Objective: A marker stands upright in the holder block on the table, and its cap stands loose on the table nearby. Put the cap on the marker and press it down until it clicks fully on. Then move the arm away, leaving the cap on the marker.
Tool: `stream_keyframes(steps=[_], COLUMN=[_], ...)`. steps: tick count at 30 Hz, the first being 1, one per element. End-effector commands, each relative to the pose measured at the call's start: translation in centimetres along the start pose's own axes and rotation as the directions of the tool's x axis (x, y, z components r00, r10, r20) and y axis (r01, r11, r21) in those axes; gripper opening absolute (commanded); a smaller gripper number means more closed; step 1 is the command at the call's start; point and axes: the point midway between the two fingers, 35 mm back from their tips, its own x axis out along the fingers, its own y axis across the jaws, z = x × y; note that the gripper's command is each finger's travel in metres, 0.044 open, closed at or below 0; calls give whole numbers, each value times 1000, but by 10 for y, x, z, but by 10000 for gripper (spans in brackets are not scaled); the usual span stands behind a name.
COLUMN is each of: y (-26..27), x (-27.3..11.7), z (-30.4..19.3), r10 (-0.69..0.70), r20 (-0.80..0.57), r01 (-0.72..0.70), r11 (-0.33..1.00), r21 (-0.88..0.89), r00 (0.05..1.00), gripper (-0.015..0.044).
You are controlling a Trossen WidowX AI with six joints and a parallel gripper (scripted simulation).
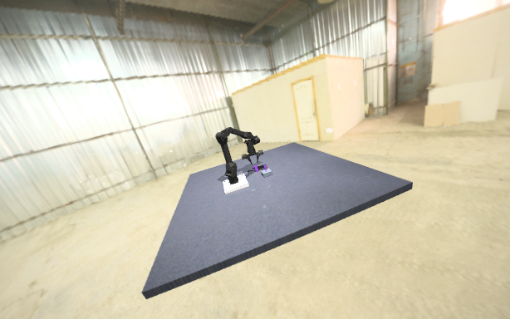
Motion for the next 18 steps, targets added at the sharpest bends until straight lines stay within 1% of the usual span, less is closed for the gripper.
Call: stream_keyframes(steps=[1, 18], y=[0, -1], x=[6, 34], z=[-1, -1], r10=[2, 1], r20=[-8, -8], r01=[-2, -1], r11=[1000, 1000], r21=[-5, -4], r00=[1000, 1000], gripper=[238, 238])
